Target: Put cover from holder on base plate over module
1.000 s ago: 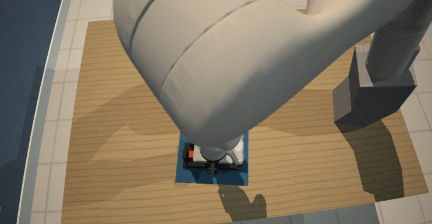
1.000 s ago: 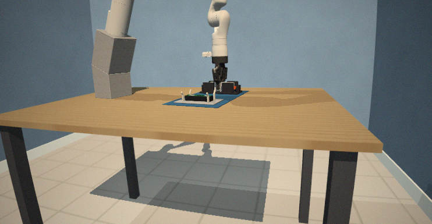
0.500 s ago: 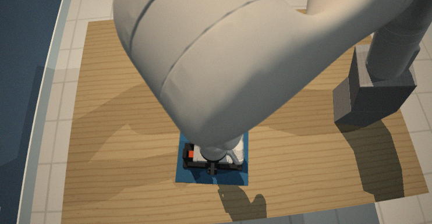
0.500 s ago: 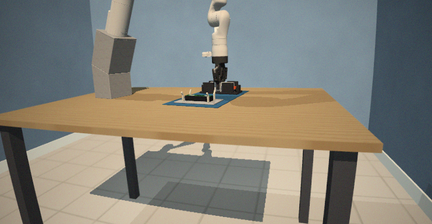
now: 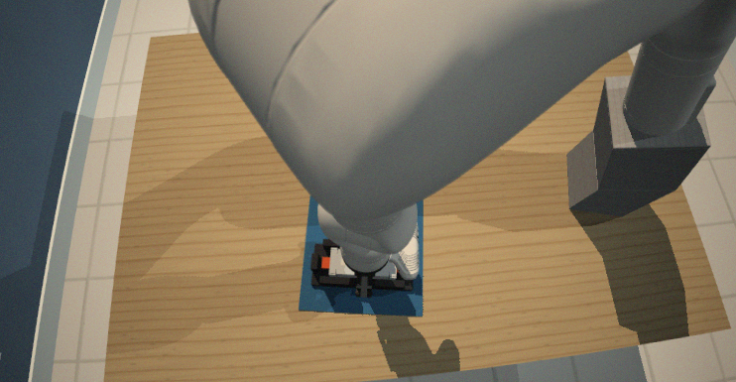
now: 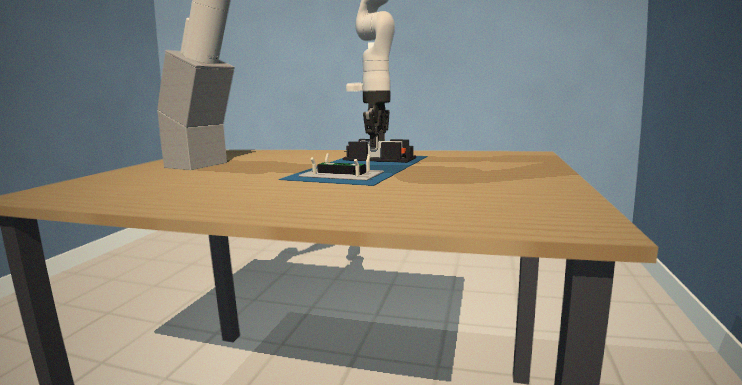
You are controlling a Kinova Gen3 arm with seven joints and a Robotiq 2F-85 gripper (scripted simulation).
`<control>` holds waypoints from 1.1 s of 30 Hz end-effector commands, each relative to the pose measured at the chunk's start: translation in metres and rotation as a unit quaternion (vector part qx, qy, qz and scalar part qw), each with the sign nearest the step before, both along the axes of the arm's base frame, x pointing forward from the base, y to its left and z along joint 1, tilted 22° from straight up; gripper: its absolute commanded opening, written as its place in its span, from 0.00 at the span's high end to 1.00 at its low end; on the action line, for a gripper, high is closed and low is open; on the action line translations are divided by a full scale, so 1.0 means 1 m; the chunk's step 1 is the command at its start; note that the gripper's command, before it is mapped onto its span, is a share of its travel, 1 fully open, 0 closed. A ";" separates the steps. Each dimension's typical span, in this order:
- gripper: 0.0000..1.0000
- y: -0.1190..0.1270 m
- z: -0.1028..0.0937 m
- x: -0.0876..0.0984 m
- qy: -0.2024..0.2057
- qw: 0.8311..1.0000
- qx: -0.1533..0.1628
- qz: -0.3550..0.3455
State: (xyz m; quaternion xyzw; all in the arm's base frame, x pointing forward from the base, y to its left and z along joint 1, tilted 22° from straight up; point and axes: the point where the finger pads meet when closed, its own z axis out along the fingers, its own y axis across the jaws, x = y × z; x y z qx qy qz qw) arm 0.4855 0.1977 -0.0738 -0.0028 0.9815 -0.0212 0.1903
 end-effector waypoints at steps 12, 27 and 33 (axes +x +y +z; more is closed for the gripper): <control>1.00 0.001 0.022 -0.008 -0.001 1.000 0.001 0.000; 0.99 0.001 0.037 -0.016 0.000 1.000 0.000 0.000; 0.99 0.001 0.037 -0.016 0.000 1.000 0.000 0.000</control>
